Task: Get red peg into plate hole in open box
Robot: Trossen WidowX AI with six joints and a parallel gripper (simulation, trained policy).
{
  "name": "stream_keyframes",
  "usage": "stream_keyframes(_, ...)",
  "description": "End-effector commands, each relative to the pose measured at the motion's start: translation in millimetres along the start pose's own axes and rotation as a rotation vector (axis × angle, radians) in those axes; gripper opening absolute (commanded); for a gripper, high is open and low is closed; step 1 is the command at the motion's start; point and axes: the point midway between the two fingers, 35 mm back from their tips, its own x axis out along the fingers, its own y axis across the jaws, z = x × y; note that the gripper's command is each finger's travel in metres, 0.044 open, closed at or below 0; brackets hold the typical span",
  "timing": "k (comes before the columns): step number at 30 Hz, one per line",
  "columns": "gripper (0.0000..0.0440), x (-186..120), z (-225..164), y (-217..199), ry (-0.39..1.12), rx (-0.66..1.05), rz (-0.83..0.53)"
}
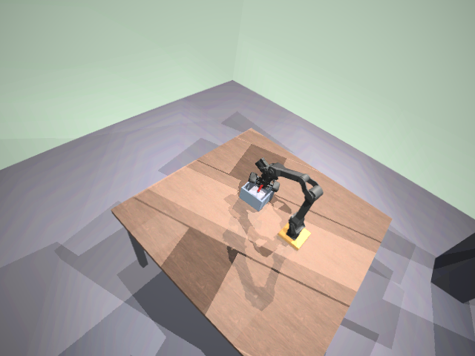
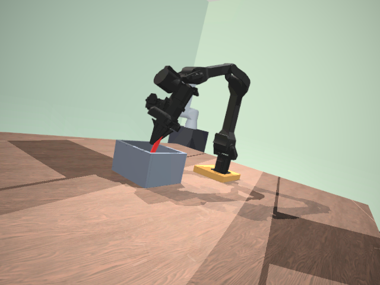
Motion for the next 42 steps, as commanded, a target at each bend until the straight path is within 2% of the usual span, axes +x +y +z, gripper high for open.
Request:
stream_keyframes(1, 0.0009, 13.9, 0.9, 0.3, 0.023, -0.006, -0.014)
stream_keyframes(4, 0.0020, 23.9, 0.6, -0.3, 0.038, -0.015, -0.030)
stream_keyframes(9, 0.0134, 37.0, 2.1, -1.7, 0.055, -0.043, -0.055)
stream_keyframes(11, 0.0158, 40.7, 2.7, -3.6, 0.064, -0.062, -0.073)
stream_keyframes(16, 0.0164, 42.8, 11.9, 2.5, 0.062, -0.079, -0.082)
stream_keyframes(28, 0.0149, 44.4, 35.8, 19.3, 0.073, -0.115, -0.076)
stream_keyframes(42, 0.0127, 49.3, 61.7, 20.8, 0.105, -0.134, -0.091)
